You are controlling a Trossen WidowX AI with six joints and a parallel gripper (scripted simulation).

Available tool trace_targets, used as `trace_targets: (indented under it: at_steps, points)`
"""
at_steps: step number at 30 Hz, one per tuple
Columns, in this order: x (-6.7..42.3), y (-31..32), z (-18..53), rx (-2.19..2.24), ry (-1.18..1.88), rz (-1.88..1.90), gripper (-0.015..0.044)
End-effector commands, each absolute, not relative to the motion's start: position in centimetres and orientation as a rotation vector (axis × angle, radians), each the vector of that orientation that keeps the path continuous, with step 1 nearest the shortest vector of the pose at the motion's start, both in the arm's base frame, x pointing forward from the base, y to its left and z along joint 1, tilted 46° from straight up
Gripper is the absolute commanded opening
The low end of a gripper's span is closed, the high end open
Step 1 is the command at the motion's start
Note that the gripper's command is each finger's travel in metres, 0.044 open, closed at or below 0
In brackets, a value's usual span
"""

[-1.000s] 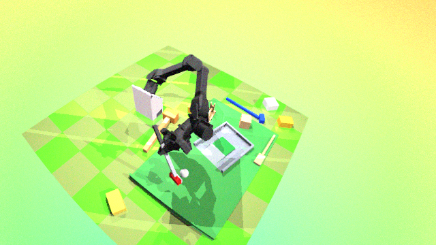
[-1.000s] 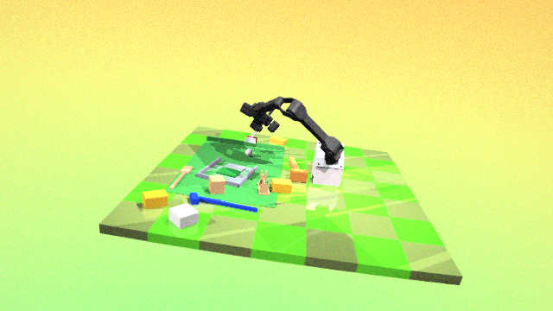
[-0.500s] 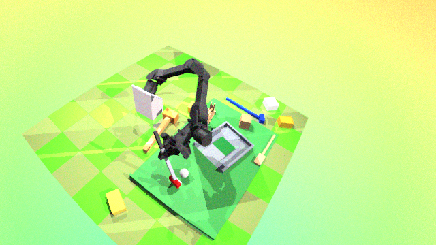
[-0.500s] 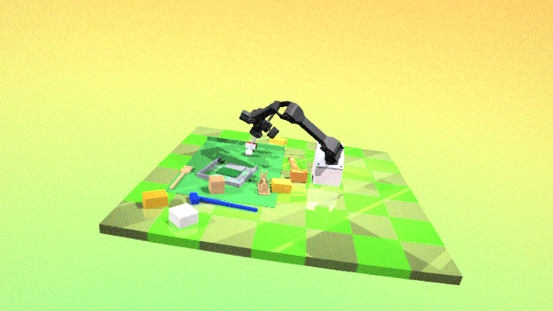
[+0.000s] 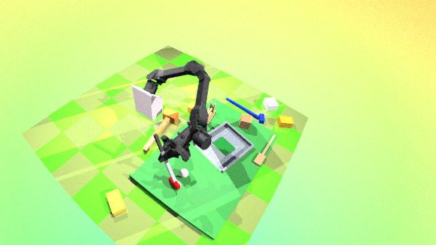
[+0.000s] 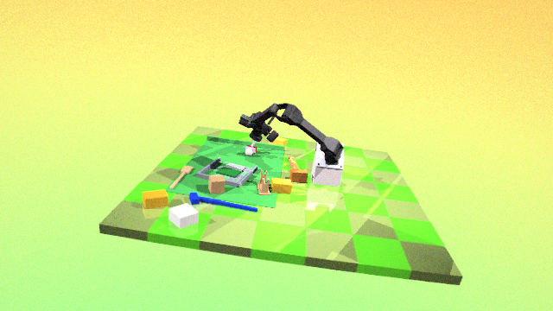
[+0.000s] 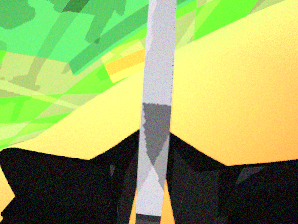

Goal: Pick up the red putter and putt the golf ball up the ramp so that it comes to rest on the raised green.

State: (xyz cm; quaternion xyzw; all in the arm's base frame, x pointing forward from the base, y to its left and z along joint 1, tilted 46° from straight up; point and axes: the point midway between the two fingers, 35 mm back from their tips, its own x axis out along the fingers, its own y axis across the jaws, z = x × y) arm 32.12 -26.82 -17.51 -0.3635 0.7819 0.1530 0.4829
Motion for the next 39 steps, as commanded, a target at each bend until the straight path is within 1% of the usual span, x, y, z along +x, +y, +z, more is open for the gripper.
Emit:
trace_targets:
  at_steps: [1, 7, 14, 24, 33, 39]
  points:
    - [32.1, -26.9, -17.5, -0.884, 1.906, 0.372, 0.0000]
    - [32.0, -27.1, -17.7, -0.884, 1.906, 0.370, 0.0000]
    - [31.0, -28.6, -19.8, -0.884, 1.908, 0.359, 0.0000]
    - [30.9, -28.2, -19.6, -0.874, 1.912, 0.367, 0.0000]
    - [35.7, -20.4, -11.2, -0.878, 1.905, 0.367, 0.0000]
    - [35.9, -19.9, -10.3, -0.879, 1.906, 0.367, 0.0000]
